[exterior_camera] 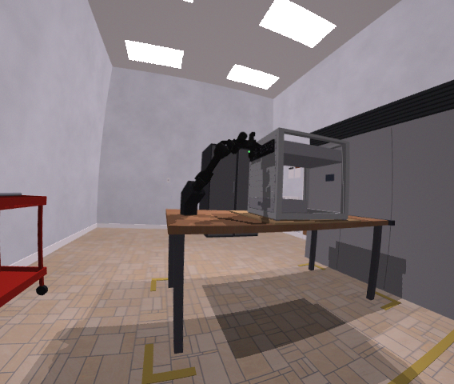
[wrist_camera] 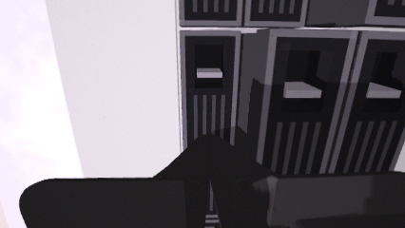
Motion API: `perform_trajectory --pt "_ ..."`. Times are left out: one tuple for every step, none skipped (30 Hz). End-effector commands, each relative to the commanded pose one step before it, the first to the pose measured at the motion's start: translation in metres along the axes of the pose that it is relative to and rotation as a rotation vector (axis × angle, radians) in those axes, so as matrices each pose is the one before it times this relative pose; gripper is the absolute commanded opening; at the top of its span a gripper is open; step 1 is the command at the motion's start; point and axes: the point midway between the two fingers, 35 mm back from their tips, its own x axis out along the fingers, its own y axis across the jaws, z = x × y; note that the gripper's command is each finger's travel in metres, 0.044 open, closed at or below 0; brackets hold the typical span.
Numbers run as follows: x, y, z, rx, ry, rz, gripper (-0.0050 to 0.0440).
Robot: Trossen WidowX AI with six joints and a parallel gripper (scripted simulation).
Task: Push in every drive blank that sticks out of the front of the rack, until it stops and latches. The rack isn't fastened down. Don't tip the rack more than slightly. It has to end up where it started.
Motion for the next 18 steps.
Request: perform_trajectory --pt "0.00234 0.00347 0.00218 0.00799 -0.00483 0.00547 -0.0050" --pt "0.00040 0.00000 0.00001 0.00000 0.00000 0.00000 -0.0050" --pt "0.00056 0.00000 0.00002 0.00000 0.00000 0.00000 -0.0050" --pt "0.00062 0.00000 0.00002 0.00000 0.00000 0.00000 -0.0050" --pt "0.00056 0.00000 0.00002 0.00000 0.00000 0.00000 -0.0050" --pt "0.00040 0.00000 0.00001 0.00000 0.00000 0.00000 -0.0050" --pt "0.00019 0.00000 0.00001 0.00000 0.00000 0.00000 -0.0050" --pt "0.00003 0.00000 0.00000 0.00000 0.00000 0.00000 -0.0050" --pt "0.00000 0.00000 0.00000 0.00000 0.00000 0.00000 -0.0050" --pt "0.00000 0.00000 0.00000 0.00000 0.00000 0.00000 -0.0050" --pt "0.00000 0.00000 0.00000 0.00000 0.00000 0.00000 -0.0050" --pt "0.00000 0.00000 0.00000 0.00000 0.00000 0.00000 -0.0050" --pt "0.00000 0.00000 0.00000 0.00000 0.00000 0.00000 -0.0050" --pt "0.00000 0.00000 0.00000 0.00000 0.00000 0.00000 -0.0050" --pt "0.00000 0.00000 0.00000 0.00000 0.00000 0.00000 -0.0050" --pt "0.00000 0.00000 0.00000 0.00000 0.00000 0.00000 -0.0050" --pt "0.00000 0.00000 0.00000 0.00000 0.00000 0.00000 -0.0050" --pt "0.00000 0.00000 0.00000 0.00000 0.00000 0.00000 -0.0050"
